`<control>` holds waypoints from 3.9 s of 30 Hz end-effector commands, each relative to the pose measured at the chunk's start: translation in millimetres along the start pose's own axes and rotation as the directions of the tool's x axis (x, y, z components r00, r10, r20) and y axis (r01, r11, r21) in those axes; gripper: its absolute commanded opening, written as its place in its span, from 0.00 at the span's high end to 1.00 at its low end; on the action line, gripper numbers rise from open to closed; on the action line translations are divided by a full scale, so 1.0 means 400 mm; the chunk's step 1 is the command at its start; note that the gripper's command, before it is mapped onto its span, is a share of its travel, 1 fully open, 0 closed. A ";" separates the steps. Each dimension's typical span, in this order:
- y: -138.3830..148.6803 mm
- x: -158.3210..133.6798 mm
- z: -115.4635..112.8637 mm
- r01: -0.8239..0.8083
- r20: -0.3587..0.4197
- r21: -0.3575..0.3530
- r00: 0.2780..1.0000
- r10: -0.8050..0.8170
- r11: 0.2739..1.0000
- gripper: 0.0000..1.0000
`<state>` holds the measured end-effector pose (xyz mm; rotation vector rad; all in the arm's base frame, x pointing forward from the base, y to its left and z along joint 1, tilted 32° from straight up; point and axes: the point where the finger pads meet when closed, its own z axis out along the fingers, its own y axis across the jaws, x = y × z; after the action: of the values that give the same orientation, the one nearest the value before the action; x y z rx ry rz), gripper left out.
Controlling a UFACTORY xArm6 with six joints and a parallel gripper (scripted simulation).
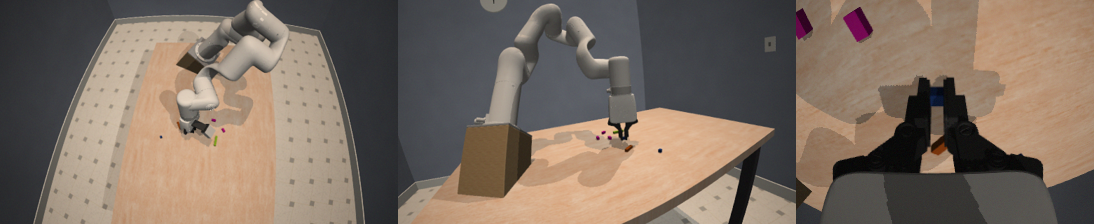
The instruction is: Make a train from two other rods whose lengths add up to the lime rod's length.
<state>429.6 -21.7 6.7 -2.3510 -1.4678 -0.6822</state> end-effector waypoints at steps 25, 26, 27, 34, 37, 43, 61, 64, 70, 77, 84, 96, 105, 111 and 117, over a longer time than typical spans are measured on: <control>0.003 0.000 -0.002 0.001 0.000 -0.003 1.000 -0.001 1.000 0.96; 0.004 0.000 -0.002 0.001 0.000 -0.003 1.000 -0.001 1.000 0.96; 0.004 0.000 -0.002 0.001 0.000 -0.003 1.000 -0.001 1.000 0.96; 0.004 -0.001 -0.002 0.001 0.000 -0.003 1.000 -0.001 1.000 0.96; 0.004 -0.001 -0.002 0.001 0.000 -0.003 1.000 -0.001 1.000 0.96; 0.004 -0.001 -0.002 0.001 0.000 -0.003 1.000 -0.001 1.000 0.96; 0.004 -0.001 0.004 0.001 0.000 -0.003 1.000 -0.001 1.000 0.96; 0.004 -0.001 0.010 0.001 0.000 -0.003 1.000 -0.001 1.000 0.96; 0.004 -0.001 0.020 0.001 0.000 -0.003 1.000 -0.001 1.000 0.96; 0.004 -0.001 0.028 0.001 0.000 -0.003 1.000 -0.001 1.000 0.96; 0.004 -0.001 0.028 0.001 0.000 -0.003 1.000 -0.001 1.000 0.96; 0.004 -0.001 0.028 0.001 0.000 -0.003 1.000 -0.001 1.000 0.96; 0.004 -0.001 0.028 0.001 0.000 -0.003 1.000 -0.001 1.000 0.96; 0.004 -0.001 0.028 0.001 0.000 -0.003 1.000 -0.001 1.000 0.96; 0.004 -0.001 0.028 0.001 0.000 -0.003 1.000 -0.001 1.000 0.88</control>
<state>432.6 -16.7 -3.8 -2.3509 -1.4681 -0.6822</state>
